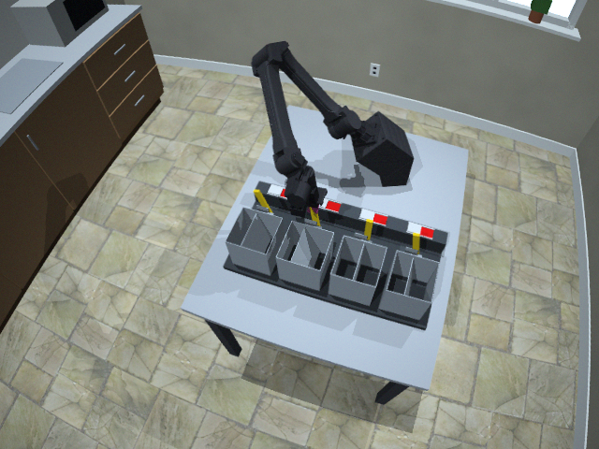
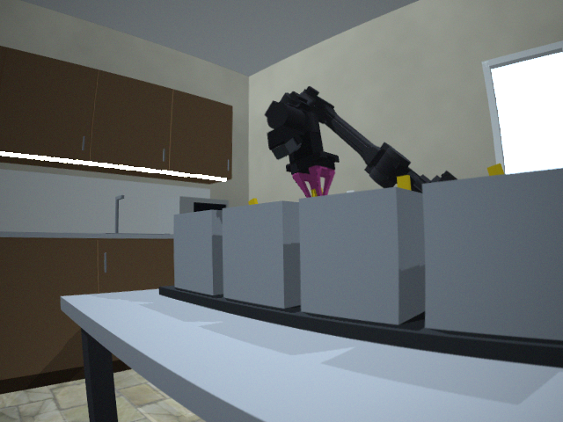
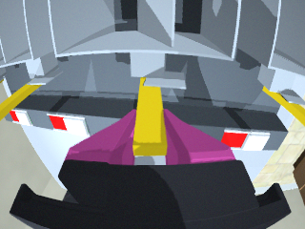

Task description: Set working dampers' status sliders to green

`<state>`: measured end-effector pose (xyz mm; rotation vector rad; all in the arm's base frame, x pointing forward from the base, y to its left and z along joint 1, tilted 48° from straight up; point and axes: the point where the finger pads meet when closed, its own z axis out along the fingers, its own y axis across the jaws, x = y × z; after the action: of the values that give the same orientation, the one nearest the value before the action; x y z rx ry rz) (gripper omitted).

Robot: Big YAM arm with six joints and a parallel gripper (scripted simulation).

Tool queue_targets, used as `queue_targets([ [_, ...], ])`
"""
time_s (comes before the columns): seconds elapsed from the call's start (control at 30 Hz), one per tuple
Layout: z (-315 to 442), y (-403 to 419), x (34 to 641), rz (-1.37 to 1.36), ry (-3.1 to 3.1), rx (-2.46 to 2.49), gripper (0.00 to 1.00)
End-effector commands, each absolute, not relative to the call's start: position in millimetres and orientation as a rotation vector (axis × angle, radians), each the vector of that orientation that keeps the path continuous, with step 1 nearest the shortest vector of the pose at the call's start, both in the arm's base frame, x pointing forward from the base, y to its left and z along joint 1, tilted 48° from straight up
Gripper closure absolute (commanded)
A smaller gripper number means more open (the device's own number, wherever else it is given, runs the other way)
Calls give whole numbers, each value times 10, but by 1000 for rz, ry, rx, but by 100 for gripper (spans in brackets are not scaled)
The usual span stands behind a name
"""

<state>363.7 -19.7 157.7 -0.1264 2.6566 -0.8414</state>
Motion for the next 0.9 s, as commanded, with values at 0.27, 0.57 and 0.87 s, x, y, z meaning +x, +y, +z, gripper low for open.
queue_targets([
  [0.27,1530,-146,3640,-851,2660,-131,75],
  [0.57,1552,-148,3638,-846,2655,-127,64],
  [0.87,1552,-148,3638,-846,2655,-127,64],
])
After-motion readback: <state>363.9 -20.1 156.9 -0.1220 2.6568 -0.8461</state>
